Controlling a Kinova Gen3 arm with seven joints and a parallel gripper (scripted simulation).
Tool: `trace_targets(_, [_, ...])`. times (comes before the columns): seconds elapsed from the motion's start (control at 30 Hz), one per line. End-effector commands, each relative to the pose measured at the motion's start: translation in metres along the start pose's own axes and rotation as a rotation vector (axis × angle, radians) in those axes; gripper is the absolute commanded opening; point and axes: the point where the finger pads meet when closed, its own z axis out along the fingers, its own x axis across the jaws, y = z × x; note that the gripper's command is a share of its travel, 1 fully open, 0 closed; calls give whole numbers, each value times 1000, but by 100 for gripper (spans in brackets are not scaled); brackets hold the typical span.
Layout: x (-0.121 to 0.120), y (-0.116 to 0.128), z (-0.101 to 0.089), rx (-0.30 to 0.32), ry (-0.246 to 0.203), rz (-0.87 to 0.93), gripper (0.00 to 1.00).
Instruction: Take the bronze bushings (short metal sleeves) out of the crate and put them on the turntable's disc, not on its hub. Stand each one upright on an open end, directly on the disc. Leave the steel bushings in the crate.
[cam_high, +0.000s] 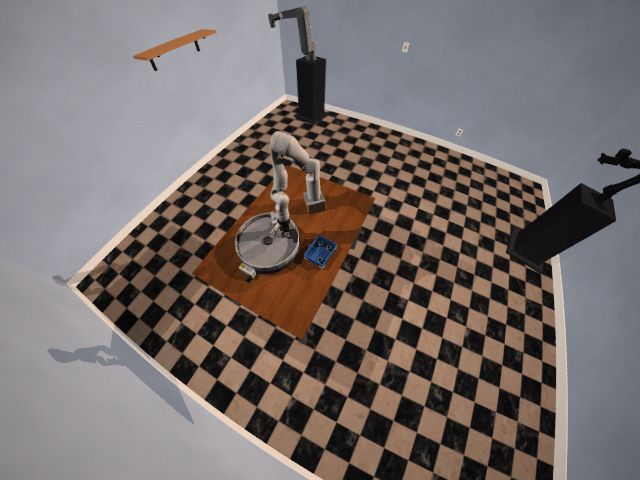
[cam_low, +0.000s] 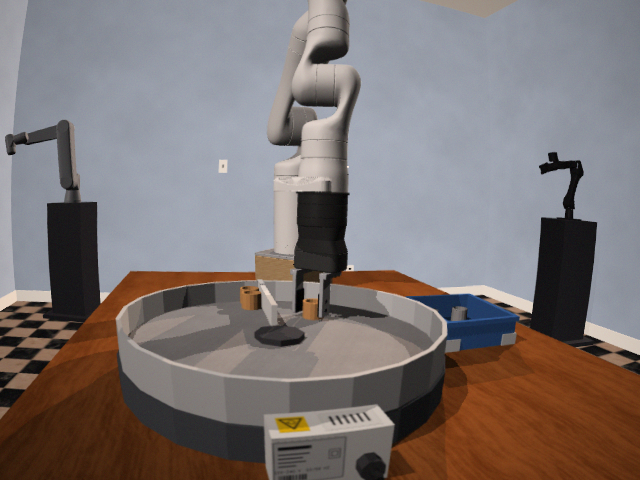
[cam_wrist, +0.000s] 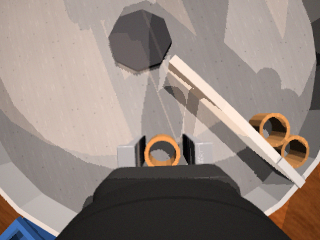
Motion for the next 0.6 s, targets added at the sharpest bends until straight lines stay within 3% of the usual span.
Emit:
trace_targets(0.0, [0, 0, 0, 1, -1, 0, 78])
trace_targets(0.17, [0, 0, -5, 1, -1, 0, 78])
trace_targets(0.47, [0, 0, -43, 1, -1, 0, 78])
trace_targets(0.57, [0, 0, -46, 1, -1, 0, 78])
